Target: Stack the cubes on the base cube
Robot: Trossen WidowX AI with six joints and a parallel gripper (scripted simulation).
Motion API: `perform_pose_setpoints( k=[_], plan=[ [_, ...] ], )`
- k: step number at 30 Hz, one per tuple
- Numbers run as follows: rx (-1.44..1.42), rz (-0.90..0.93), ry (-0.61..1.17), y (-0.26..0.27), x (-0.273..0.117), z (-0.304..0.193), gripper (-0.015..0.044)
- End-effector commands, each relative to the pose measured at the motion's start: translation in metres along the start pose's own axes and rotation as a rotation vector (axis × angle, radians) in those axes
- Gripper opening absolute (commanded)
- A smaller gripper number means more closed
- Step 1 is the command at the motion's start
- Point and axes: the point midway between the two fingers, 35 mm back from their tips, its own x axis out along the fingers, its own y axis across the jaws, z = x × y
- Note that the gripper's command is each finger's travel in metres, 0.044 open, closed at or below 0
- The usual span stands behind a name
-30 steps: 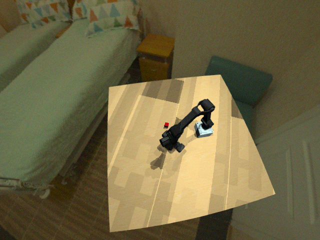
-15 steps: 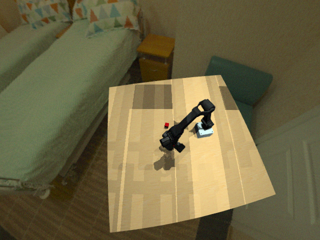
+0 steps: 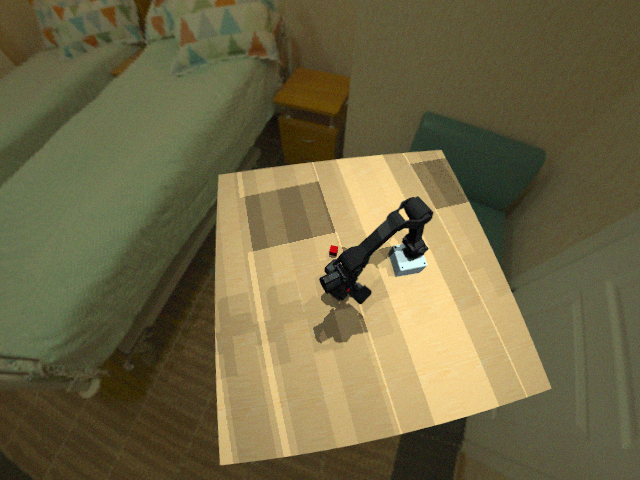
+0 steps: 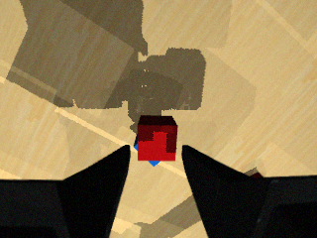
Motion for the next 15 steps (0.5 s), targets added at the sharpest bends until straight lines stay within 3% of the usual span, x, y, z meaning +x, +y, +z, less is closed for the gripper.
perform_pose_setpoints(
  k=[1, 8, 10, 15],
  plan=[
    [0.006, -0.003, -0.009, -0.001, -0.008, 0.001, 0.0205],
    [0.006, -0.003, -0.009, -0.001, -0.011, 0.001, 0.0205],
    [0.03, 0.001, -0.008, -0.005, -0.009, -0.001, 0.0258],
    [0.245, 0.009, -0.027, -0.043, -0.018, -0.014, 0.0265]
  ],
)
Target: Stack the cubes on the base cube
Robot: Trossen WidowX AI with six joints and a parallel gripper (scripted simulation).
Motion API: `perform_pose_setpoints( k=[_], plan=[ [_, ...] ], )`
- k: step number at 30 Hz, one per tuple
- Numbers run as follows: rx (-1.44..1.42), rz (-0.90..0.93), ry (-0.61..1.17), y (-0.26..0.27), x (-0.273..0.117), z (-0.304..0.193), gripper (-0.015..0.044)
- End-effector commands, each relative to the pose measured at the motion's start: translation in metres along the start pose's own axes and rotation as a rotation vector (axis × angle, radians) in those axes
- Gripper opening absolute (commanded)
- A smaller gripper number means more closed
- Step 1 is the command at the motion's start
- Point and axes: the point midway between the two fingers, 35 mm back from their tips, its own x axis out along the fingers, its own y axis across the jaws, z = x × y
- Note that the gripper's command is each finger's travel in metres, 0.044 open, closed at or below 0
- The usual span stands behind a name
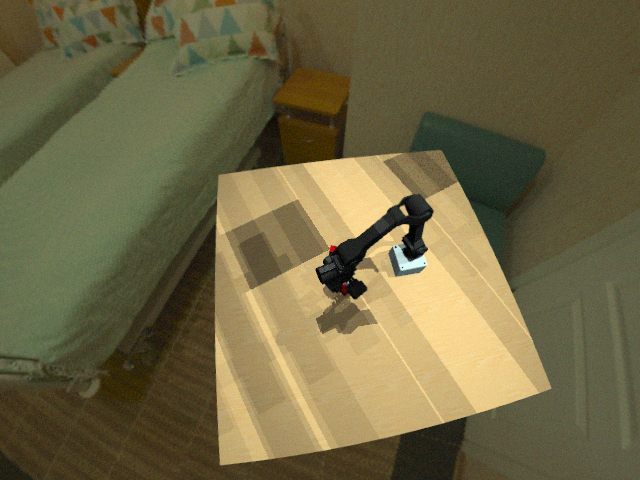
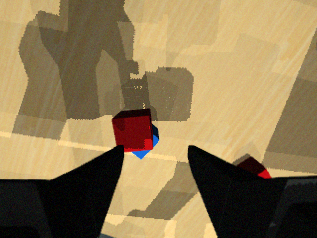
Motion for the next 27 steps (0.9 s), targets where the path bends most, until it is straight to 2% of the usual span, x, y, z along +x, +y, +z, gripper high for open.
perform_pose_setpoints(
  k=[1, 17, 24, 27],
  plan=[
    [0.167, 0.004, -0.02, -0.031, -0.01, -0.007, 0.0265],
    [0.856, -0.026, -0.006, -0.147, -0.043, -0.077, 0.0265],
    [0.885, -0.027, -0.005, -0.151, -0.043, -0.08, 0.0265],
    [0.885, -0.027, -0.005, -0.153, -0.019, -0.08, 0.0265]
  ],
)
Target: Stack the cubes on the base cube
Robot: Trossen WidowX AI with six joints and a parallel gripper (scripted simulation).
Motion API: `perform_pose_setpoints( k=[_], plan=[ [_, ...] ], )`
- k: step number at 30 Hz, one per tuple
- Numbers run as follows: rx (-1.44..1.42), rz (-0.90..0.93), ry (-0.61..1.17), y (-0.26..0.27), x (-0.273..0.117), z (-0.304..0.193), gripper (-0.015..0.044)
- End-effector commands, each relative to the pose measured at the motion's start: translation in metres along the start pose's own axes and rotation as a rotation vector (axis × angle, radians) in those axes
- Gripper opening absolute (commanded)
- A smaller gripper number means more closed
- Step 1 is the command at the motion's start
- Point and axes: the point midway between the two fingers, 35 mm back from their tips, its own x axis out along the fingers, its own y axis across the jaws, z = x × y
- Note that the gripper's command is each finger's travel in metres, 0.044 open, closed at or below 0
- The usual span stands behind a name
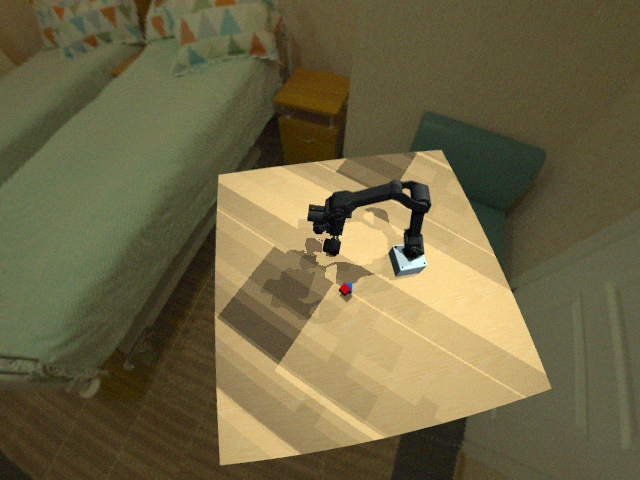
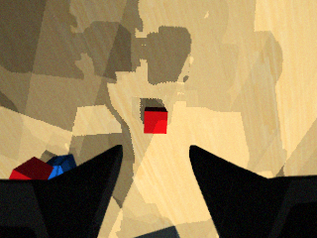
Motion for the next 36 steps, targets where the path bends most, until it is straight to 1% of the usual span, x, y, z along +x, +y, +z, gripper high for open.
perform_pose_setpoints(
  k=[1, 4, 9, 13, 18, 36],
  plan=[
    [0.015, -0.002, 0.016, -0.002, 0.03, -0.002, 0.0265],
    [0.015, -0.002, 0.016, -0.002, 0.054, -0.004, 0.0265],
    [0.015, -0.002, 0.016, -0.002, 0.057, -0.004, 0.0265],
    [0.015, -0.002, 0.016, -0.002, 0.07, -0.004, 0.0265],
    [0.015, -0.002, 0.016, -0.002, 0.072, -0.004, 0.0265],
    [0.015, -0.002, 0.016, -0.002, 0.101, -0.005, 0.0265]
  ],
)
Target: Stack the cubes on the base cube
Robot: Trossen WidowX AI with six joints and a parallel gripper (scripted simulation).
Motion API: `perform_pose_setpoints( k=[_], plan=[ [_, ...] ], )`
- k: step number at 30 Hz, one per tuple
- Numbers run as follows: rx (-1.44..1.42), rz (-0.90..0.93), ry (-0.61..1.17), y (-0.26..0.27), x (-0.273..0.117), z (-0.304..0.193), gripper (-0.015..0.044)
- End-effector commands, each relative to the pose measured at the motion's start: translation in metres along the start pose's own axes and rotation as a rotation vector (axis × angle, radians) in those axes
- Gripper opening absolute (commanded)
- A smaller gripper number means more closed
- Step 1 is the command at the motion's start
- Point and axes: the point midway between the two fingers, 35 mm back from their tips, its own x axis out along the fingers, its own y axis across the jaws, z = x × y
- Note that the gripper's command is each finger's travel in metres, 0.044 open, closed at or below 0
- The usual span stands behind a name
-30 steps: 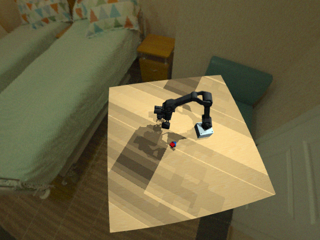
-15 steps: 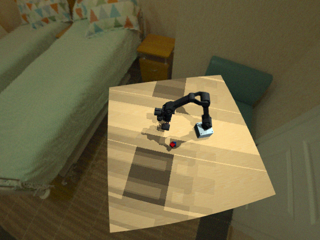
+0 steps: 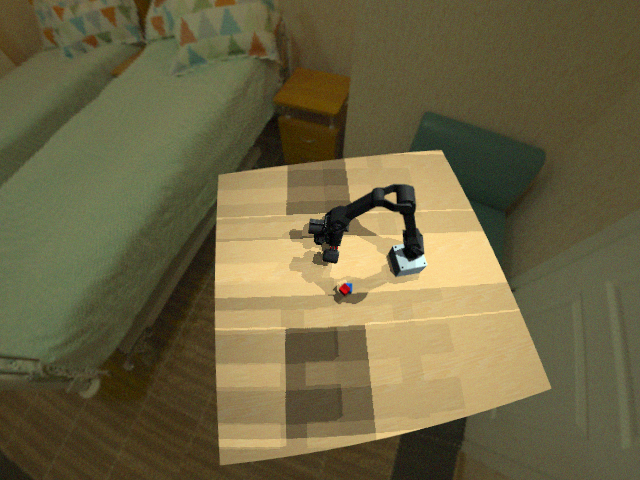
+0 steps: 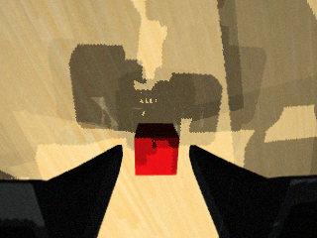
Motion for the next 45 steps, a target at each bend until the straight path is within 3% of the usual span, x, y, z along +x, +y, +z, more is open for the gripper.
perform_pose_setpoints(
  k=[1, 3, 9, 15, 45],
  plan=[
    [-0.001, 0.001, 0.008, 0.0, 0.009, -0.002, 0.0265],
    [-0.001, 0.001, 0.008, 0.0, 0.01, -0.002, 0.0265],
    [-0.001, 0.001, 0.008, 0.0, 0.01, -0.002, 0.0108],
    [-0.001, 0.001, 0.008, 0.0, 0.005, -0.001, 0.0105],
    [-0.001, 0.001, 0.007, 0.0, -0.089, 0.001, 0.0105]
  ],
)
